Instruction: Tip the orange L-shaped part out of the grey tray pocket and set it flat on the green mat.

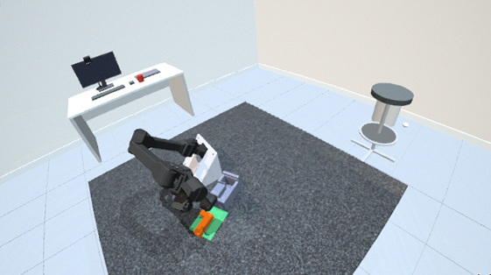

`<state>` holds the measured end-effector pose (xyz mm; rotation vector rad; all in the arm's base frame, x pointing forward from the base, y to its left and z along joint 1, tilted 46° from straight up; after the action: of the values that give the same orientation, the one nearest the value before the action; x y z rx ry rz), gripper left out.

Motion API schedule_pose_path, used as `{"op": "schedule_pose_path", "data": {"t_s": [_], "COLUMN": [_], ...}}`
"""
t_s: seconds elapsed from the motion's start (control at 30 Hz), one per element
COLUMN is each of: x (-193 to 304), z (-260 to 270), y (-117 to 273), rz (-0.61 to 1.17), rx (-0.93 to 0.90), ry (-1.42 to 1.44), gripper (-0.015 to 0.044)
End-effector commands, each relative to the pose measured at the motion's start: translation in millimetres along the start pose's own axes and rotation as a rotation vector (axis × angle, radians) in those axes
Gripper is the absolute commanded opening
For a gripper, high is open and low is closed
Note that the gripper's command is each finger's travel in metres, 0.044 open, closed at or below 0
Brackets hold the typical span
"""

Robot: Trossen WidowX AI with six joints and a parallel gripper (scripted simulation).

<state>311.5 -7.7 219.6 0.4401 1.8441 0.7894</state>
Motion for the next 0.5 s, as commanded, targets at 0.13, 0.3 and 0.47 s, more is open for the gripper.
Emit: {"op": "schedule_pose_path", "data": {"t_s": [0.13, 0.3, 0.47], "x": [1.4, 1.4, 1.4], "z": [0.2, 0.2, 0.2], "y": [13.4, 13.4, 13.4], "rz": [-0.004, -0.004, -0.004], "rx": [-0.008, -0.008, -0.008], "ry": [0.004, 0.004, 0.004], "gripper": [0.04, 0.04, 0.04]}}
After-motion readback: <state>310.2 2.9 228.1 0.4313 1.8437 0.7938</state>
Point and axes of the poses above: the point midway between the two fingers, 35 mm back from their tips, its own y axis back along the fingers, its own z axis across the jaws, x = y × z, the point moved 9 cm from there along y, back along the fingers, and after that the axes turned 5 degrees about -y, right-handed, at the moved point
